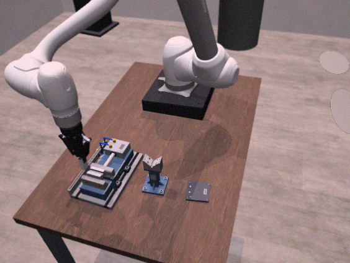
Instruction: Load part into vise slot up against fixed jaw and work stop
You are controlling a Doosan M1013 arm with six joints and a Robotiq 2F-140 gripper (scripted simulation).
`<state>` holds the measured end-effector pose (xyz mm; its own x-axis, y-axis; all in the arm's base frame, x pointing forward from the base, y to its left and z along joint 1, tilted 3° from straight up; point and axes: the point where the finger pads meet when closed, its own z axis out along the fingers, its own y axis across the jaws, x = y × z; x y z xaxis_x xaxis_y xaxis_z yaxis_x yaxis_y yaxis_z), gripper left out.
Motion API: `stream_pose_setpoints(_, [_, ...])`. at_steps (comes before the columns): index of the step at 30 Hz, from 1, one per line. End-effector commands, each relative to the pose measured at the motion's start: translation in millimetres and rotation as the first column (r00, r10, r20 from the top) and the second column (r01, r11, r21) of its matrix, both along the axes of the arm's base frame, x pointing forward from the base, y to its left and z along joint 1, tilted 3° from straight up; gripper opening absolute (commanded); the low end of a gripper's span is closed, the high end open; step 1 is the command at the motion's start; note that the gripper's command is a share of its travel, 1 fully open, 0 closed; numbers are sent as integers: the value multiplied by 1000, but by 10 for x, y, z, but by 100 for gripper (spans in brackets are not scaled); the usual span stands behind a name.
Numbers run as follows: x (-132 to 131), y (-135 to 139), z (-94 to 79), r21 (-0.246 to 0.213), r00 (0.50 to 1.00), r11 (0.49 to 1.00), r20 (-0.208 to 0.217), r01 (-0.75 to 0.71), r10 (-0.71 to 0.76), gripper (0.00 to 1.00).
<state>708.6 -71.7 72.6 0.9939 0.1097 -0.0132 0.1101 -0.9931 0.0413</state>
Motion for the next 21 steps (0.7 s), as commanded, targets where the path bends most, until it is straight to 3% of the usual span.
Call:
stream_pose_setpoints(1, [-18, 22, -69, -1, 1000, 1000, -5, 2, -2, 0])
stream_pose_setpoints(21, [-19, 20, -120, -1, 1000, 1000, -5, 2, -2, 0])
